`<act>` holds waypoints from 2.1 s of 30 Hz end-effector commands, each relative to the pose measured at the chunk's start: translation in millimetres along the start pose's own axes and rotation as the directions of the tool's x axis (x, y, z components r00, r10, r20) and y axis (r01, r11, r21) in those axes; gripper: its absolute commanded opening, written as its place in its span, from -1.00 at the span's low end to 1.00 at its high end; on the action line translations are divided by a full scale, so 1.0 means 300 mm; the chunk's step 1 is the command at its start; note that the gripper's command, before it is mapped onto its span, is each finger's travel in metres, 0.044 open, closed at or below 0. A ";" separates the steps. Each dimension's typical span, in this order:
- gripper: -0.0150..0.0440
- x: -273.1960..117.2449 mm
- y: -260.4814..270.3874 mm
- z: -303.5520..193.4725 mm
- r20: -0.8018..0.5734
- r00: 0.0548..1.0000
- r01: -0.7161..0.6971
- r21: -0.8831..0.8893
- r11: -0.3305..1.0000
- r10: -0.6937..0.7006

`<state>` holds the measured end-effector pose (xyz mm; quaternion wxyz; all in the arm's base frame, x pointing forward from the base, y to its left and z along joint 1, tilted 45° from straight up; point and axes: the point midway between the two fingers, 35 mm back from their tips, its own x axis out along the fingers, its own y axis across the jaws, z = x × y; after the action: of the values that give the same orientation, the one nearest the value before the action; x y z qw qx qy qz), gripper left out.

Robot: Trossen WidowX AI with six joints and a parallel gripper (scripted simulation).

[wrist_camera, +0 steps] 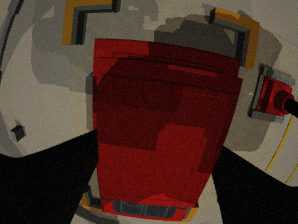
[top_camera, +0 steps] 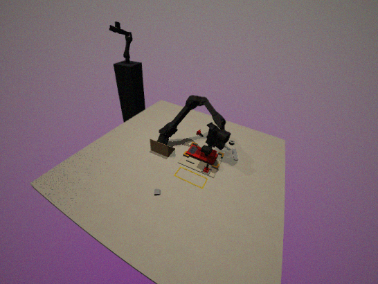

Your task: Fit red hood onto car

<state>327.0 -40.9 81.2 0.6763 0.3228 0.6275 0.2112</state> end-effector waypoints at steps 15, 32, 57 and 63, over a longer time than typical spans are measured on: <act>-0.49 -0.021 -0.001 0.001 0.002 1.000 0.000 0.001 1.000 0.000; -0.49 -0.007 -0.001 0.000 0.003 1.000 0.000 0.001 1.000 0.000; -0.49 0.018 0.000 0.000 0.004 1.000 0.000 0.002 1.000 0.000; -0.49 0.024 0.000 0.000 0.004 1.000 0.000 0.002 1.000 0.000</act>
<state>327.3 -36.4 76.3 0.6769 0.3222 0.6275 0.2105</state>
